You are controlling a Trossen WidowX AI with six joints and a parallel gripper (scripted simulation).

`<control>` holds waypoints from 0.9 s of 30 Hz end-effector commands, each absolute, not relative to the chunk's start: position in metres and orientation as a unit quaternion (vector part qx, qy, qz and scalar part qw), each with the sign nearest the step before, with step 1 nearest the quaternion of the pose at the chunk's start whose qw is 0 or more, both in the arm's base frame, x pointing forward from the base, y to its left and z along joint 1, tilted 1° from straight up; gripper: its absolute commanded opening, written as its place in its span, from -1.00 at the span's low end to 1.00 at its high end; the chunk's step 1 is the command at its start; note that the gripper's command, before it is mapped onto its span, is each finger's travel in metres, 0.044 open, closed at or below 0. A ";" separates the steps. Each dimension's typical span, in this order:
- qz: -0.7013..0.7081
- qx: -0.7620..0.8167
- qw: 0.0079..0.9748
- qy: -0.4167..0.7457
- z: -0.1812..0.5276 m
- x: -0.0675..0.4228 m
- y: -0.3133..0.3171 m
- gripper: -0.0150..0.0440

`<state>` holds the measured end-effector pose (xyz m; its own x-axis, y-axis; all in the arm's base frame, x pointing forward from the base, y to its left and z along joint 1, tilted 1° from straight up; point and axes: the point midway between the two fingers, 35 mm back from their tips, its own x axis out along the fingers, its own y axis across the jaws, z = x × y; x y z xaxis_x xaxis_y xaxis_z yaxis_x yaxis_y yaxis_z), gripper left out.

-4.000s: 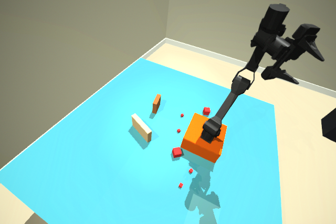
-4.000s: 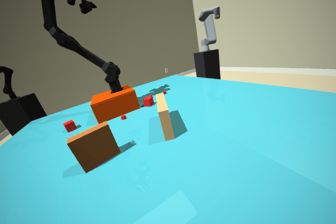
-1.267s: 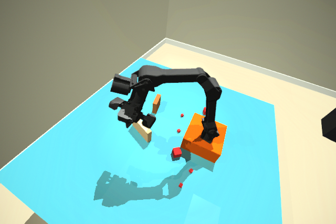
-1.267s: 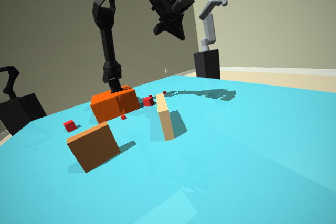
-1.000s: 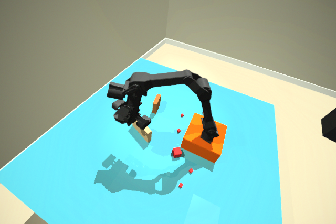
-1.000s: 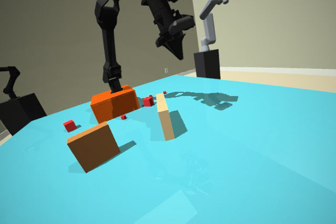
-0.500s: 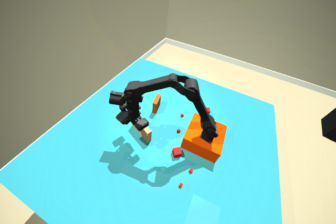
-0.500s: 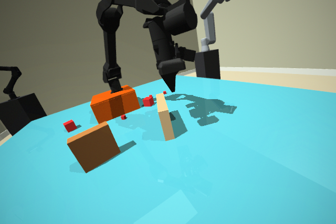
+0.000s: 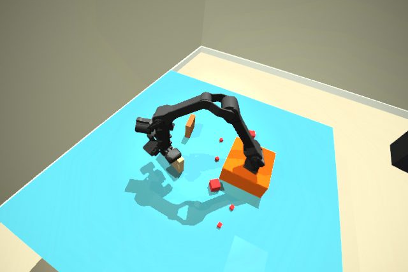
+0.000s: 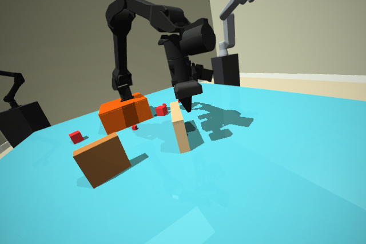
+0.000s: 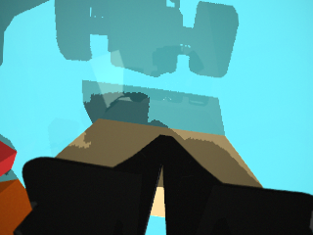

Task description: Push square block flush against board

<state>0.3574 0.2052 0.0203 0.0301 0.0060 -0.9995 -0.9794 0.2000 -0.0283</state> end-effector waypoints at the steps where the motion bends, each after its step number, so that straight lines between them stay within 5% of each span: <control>1: 0.442 -0.454 0.554 0.541 0.018 0.356 0.200 -0.49; 27: 0.441 -0.454 0.553 0.541 0.018 0.351 0.172 -0.49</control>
